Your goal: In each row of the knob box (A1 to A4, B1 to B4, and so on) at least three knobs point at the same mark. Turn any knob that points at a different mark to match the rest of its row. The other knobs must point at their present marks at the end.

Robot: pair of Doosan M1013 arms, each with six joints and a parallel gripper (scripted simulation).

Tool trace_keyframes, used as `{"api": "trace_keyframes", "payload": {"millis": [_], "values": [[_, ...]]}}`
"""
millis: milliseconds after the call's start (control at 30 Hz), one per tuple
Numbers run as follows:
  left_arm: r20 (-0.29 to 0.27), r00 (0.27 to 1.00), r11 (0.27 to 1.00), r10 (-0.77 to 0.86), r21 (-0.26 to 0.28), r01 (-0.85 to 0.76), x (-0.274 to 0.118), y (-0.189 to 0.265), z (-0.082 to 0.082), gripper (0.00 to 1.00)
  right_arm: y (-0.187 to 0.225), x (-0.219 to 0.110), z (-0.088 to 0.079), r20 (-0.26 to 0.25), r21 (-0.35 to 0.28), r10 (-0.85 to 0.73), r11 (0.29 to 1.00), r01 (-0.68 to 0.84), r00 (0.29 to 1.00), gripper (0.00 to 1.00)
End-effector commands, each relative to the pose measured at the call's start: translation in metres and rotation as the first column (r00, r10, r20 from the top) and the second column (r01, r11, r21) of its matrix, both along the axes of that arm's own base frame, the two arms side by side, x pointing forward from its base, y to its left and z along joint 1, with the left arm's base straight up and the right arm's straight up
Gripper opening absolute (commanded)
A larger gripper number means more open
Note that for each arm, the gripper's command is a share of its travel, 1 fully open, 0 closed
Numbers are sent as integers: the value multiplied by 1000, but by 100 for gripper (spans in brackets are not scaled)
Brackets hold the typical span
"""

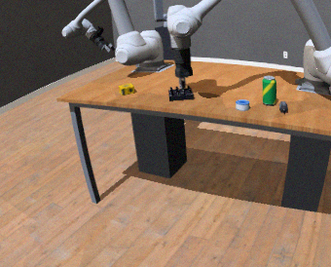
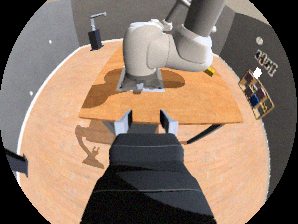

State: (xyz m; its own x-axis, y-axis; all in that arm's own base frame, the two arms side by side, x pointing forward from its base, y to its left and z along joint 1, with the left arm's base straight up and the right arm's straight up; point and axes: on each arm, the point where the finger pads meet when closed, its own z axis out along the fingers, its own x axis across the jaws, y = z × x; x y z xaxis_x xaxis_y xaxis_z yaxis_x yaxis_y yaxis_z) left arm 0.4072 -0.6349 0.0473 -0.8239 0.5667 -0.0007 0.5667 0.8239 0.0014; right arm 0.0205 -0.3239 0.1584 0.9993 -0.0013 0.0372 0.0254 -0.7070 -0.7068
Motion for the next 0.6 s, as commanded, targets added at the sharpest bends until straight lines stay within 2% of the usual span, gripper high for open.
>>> {"api": "trace_keyframes", "payload": {"millis": [0, 533, 567], "values": [[0, 1000, 1000, -28, -2, 28, 0, 0, 1, 30, 0, 0, 0, 0, -1, 0, 1000, 0, 1000, 100], [0, 998, 998, -67, -2, 66, 0, 0, 1, 30, 0, 0, 0, 0, -1, 0, 1000, 0, 1000, 100], [0, 998, 998, -67, -2, 66, 0, 0, 1, 46, 0, 0, 0, 0, -1, 0, 1000, 0, 1000, 100]]}}
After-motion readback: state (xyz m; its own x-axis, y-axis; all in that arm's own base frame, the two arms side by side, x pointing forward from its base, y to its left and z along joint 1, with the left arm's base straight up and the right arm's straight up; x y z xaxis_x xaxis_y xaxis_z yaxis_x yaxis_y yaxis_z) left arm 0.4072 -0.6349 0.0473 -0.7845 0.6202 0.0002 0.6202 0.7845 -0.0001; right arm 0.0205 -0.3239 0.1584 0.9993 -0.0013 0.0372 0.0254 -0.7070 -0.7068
